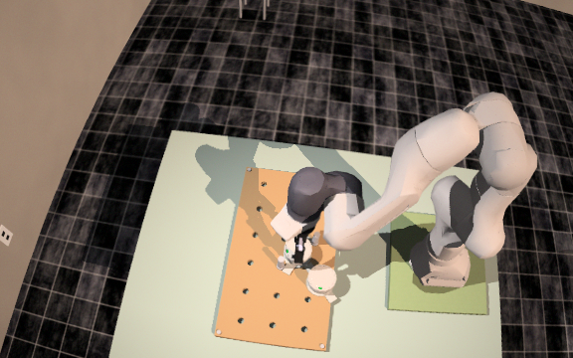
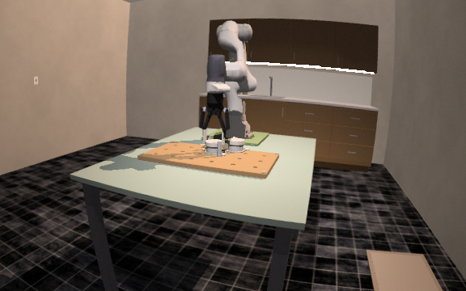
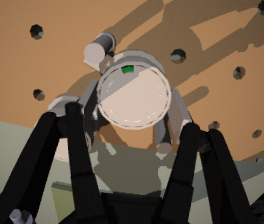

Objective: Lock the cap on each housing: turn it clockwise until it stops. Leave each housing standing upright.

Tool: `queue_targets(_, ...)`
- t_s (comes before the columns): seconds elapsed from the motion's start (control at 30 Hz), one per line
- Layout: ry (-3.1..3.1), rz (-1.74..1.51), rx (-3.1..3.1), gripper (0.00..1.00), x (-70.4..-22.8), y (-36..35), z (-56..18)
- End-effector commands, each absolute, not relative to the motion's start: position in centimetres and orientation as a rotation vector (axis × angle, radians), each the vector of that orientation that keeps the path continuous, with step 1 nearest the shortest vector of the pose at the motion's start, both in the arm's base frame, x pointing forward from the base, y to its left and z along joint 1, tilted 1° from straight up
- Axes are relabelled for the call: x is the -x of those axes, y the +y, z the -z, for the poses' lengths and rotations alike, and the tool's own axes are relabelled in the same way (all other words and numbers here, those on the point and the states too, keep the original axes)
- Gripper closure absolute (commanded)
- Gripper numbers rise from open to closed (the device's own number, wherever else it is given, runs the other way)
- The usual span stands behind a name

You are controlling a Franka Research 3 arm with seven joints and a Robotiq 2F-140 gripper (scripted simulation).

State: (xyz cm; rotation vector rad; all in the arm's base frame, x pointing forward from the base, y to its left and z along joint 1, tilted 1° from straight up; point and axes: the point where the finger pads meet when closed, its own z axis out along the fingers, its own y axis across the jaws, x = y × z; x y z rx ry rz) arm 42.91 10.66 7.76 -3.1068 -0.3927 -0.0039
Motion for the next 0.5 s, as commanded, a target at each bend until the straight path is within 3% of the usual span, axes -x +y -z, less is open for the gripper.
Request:
queue_targets(0.0, -0.332, 0.015, 3.116, 0.9, -43.13, 10.43, -7.72)
queue_targets(0.3, -0.332, 0.015, 3.116, 0.9, -43.13, 10.43, -7.72)
queue_targets(0.33, -0.332, 0.015, 3.116, 0.22, -43.13, 10.43, -7.72)
queue_targets(0.47, -0.332, 0.015, 3.116, 0.22, -43.13, 10.43, -7.72)
